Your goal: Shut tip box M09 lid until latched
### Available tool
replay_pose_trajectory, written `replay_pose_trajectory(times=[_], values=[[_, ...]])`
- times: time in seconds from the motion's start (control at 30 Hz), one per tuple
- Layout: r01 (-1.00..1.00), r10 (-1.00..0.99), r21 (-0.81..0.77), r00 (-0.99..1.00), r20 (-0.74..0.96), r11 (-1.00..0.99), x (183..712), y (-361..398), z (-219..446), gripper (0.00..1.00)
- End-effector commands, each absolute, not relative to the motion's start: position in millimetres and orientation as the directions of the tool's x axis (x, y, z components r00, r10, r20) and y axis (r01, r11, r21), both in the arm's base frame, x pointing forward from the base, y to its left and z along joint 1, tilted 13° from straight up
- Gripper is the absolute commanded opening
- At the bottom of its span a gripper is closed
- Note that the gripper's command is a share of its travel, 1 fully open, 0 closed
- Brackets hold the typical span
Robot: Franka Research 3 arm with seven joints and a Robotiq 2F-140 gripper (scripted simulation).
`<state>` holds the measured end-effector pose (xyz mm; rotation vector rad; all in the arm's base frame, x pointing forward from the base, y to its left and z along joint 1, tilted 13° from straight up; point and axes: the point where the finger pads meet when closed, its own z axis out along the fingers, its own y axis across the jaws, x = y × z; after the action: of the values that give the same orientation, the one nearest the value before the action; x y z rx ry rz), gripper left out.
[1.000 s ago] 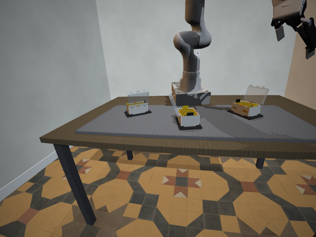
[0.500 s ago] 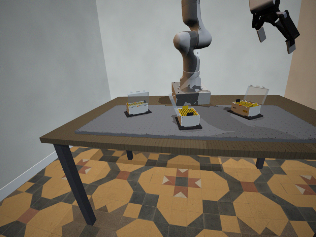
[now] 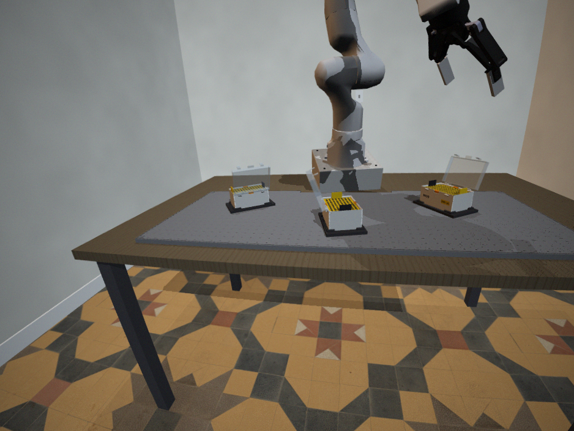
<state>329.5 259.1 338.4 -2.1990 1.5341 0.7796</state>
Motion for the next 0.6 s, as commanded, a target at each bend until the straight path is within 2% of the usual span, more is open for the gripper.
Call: replay_pose_trajectory(times=[0.0,0.57], values=[[-0.92,-0.74,-0.059,0.349,-0.575,-0.388,328.2,244.8,332.2,1.0],[-0.887,-0.754,-0.177,0.457,-0.471,-0.427,291.1,192.1,296.4,1.0]])
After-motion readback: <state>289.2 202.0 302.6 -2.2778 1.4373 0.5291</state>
